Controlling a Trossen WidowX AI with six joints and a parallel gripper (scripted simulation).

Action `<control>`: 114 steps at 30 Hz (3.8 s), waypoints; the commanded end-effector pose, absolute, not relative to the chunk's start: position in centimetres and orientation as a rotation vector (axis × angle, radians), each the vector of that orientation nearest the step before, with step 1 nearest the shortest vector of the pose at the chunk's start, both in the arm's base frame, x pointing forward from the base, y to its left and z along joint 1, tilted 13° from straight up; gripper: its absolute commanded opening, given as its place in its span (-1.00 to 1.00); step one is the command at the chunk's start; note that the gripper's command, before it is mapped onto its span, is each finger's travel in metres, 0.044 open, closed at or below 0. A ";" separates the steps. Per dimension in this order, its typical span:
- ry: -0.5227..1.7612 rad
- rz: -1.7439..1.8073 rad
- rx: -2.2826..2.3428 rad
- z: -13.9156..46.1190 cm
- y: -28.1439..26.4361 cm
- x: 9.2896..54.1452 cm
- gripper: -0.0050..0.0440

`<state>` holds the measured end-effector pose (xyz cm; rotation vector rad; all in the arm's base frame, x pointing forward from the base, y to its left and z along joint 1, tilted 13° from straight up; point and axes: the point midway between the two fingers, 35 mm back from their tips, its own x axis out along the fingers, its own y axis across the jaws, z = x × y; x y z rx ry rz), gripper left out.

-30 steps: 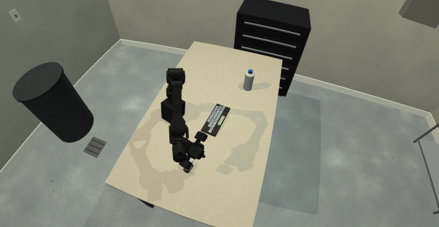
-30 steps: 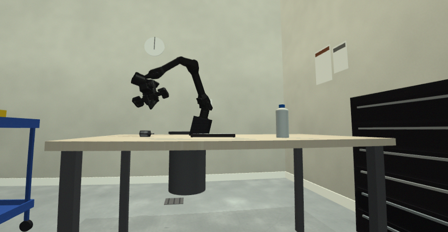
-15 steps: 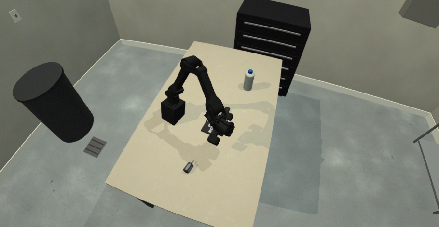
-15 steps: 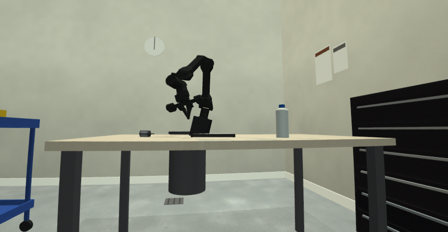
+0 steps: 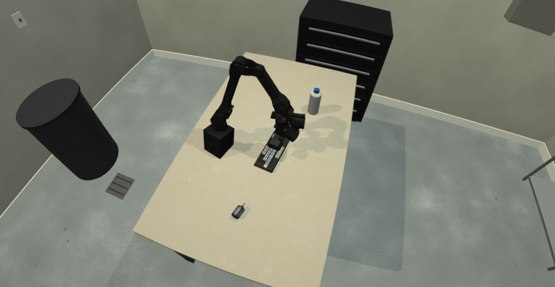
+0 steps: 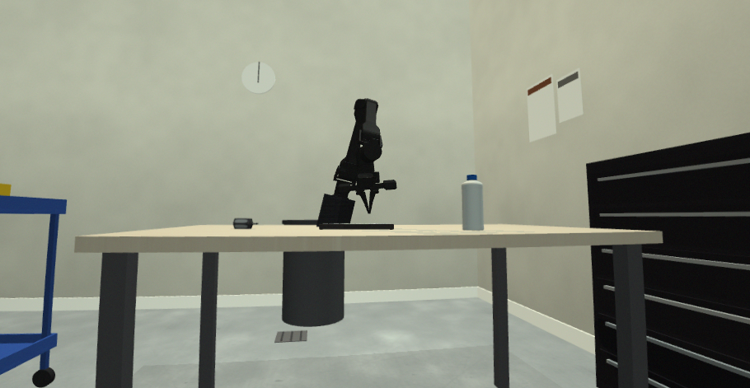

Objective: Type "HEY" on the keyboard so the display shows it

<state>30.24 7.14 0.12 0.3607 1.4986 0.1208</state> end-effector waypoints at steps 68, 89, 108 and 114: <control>1.496 0.072 0.271 -2.0 1.6 22.5 -1.00; 1.490 0.078 0.276 0.0 9.3 23.9 -1.00; 1.498 0.075 0.286 0.3 8.5 27.4 -1.00; 1.498 0.082 0.278 0.3 7.9 28.9 -1.00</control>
